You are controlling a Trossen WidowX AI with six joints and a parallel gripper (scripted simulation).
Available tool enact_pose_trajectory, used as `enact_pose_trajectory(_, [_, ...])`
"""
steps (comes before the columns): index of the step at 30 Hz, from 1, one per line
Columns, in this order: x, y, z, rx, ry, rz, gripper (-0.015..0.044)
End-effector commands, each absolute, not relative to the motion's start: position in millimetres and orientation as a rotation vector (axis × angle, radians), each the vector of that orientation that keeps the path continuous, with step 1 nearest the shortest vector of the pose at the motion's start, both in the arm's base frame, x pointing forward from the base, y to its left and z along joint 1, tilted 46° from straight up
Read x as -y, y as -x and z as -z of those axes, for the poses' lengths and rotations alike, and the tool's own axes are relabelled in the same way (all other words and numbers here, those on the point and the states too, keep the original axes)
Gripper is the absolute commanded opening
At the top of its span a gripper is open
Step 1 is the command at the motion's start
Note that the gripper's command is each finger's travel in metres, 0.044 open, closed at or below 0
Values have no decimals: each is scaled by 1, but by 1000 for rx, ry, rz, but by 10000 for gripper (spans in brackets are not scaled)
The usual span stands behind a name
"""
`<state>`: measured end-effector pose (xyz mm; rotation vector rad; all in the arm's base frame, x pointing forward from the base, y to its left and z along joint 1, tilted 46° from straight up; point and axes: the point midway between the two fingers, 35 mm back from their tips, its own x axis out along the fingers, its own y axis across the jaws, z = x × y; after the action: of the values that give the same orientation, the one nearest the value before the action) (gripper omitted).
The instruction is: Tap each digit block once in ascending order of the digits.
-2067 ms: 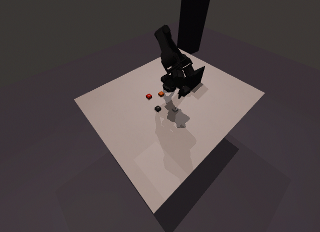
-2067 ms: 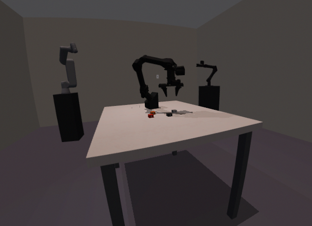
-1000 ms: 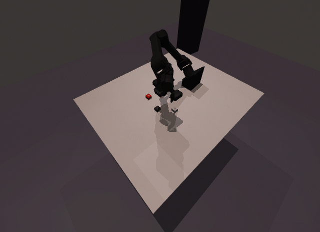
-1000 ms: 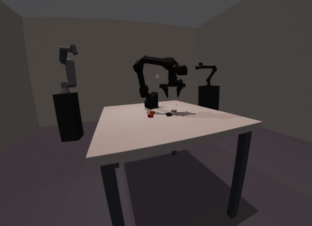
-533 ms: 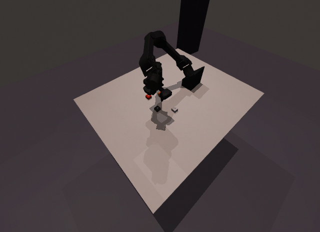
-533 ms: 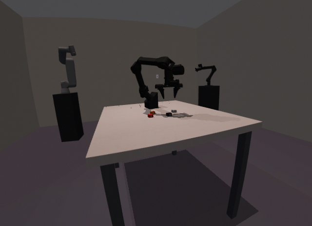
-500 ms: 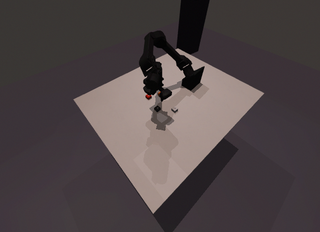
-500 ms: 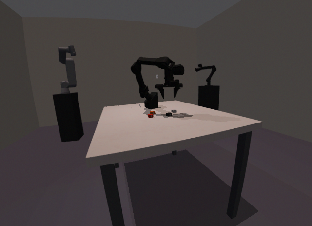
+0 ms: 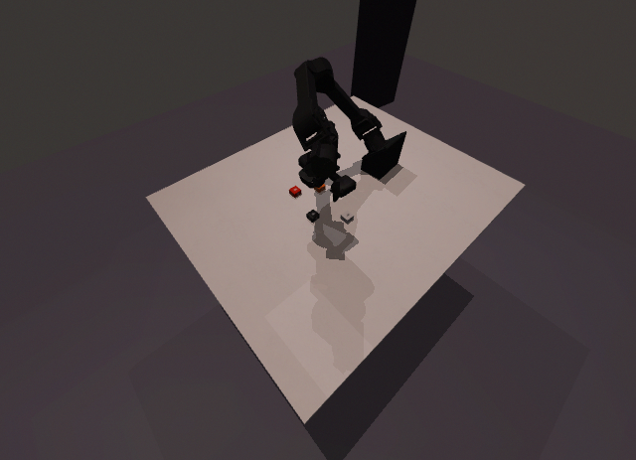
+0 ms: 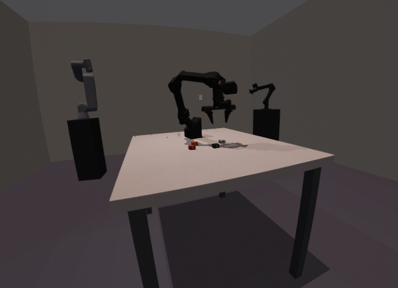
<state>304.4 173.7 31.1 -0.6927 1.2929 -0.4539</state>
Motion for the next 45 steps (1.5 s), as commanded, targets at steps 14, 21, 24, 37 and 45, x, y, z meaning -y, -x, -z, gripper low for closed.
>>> enact_pose_trajectory(14, [-148,-253,68,-1304,730,451,242])
enact_pose_trajectory(21, [-140,-254,74,-1303,731,452,59])
enact_pose_trajectory(24, [-140,-254,74,-1303,731,452,20])
enact_pose_trajectory(37, [-137,-255,77,-1303,731,452,20])
enact_pose_trajectory(45, [-129,-258,86,-1303,731,452,20])
